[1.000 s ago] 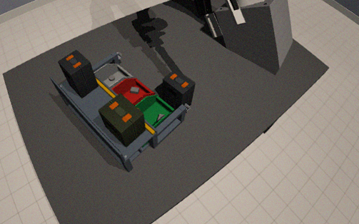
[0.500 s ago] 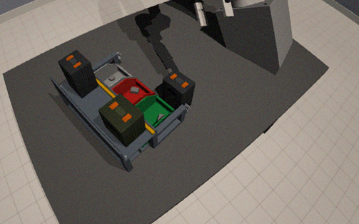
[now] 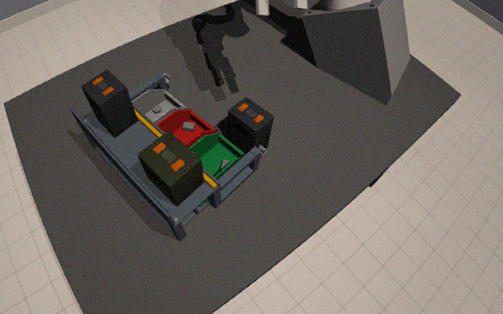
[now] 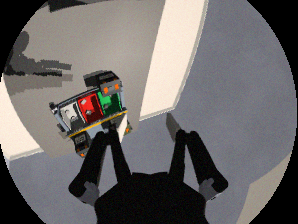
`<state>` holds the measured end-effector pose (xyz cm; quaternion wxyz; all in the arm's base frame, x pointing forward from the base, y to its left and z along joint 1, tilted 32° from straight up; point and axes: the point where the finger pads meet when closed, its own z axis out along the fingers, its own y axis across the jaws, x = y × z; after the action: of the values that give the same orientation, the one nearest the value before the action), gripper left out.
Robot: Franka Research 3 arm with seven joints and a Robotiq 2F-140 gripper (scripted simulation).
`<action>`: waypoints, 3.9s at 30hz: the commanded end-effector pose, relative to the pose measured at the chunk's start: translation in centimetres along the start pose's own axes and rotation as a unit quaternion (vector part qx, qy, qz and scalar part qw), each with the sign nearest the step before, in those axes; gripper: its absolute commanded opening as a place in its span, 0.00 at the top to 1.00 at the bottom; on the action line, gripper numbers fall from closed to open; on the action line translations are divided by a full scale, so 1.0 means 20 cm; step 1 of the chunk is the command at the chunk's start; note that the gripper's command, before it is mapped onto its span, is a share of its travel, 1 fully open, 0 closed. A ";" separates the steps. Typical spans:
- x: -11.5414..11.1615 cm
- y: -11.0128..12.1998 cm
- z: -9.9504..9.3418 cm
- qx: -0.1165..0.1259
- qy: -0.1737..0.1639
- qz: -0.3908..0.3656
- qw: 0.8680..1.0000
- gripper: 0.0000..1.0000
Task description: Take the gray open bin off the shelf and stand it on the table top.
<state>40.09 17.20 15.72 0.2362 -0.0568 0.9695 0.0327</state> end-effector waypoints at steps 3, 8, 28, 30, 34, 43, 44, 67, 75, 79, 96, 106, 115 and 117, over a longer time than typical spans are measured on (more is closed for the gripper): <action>0.00 -0.11 -0.15 0.098 0.004 -0.003 0.995 0.43; 0.00 -0.14 -0.19 0.124 0.005 -0.004 0.992 0.43; 0.00 -0.30 -0.41 0.244 0.007 -0.017 0.969 0.43; 0.00 -0.30 -0.41 0.244 0.007 -0.017 0.969 0.43; -0.02 -0.31 -0.44 0.247 0.001 -0.028 0.969 0.43; 0.04 -0.40 -0.53 0.274 0.011 -0.013 0.962 0.43; 0.04 -0.40 -0.53 0.274 0.011 -0.013 0.962 0.43; 0.03 -0.37 -0.49 0.274 0.011 -0.013 0.962 0.43; 0.02 -0.35 -0.47 0.274 0.011 -0.013 0.962 0.43; 0.02 -0.35 -0.47 0.274 0.011 -0.013 0.962 0.43; 0.01 -0.34 -0.46 0.274 0.011 -0.013 0.962 0.43; 0.01 -0.34 -0.46 0.274 0.011 -0.013 0.962 0.43; 0.01 -0.34 -0.46 0.274 0.011 -0.013 0.962 0.43; 0.01 -0.34 -0.46 0.274 0.011 -0.013 0.962 0.43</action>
<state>36.55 9.56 23.49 0.2310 -0.0051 0.9429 -0.2400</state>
